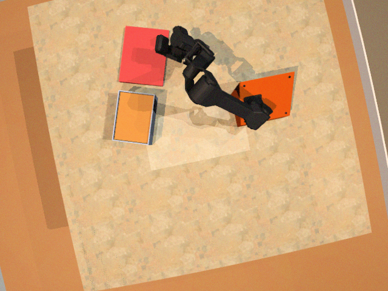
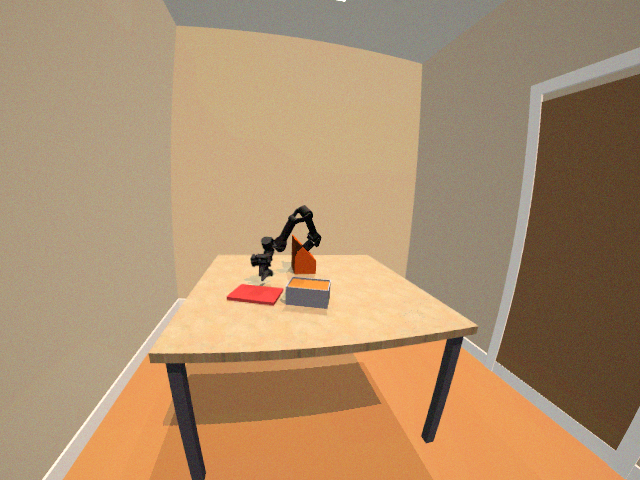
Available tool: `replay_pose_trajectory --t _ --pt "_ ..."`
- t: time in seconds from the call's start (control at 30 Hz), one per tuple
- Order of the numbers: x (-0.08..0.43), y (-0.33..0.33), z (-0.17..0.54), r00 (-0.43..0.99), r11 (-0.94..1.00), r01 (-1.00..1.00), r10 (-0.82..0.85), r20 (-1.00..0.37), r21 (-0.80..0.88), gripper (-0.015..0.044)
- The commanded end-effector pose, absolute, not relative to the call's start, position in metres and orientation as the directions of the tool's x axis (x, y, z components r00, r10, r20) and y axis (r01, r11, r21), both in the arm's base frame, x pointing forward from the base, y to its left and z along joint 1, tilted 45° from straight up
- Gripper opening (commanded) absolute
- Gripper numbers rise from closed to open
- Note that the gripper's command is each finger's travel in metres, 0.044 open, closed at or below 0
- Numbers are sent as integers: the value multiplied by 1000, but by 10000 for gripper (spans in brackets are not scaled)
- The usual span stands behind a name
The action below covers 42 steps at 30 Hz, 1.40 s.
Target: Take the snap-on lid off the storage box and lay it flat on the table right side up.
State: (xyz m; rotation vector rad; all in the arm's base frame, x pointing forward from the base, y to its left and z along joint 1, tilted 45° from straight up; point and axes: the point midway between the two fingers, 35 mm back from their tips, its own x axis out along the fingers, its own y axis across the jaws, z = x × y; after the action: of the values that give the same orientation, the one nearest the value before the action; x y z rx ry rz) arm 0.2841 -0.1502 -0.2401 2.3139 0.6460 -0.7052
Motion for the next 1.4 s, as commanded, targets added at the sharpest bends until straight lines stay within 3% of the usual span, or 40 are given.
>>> replay_pose_trajectory --t 0.0,0.2,1.37 --pt "283 -150 -240 736 -680 600 263 -624 421 301" --pt "271 -147 -238 736 -680 600 263 -624 421 440" --pt "218 -143 -223 733 -679 602 262 -628 419 440"
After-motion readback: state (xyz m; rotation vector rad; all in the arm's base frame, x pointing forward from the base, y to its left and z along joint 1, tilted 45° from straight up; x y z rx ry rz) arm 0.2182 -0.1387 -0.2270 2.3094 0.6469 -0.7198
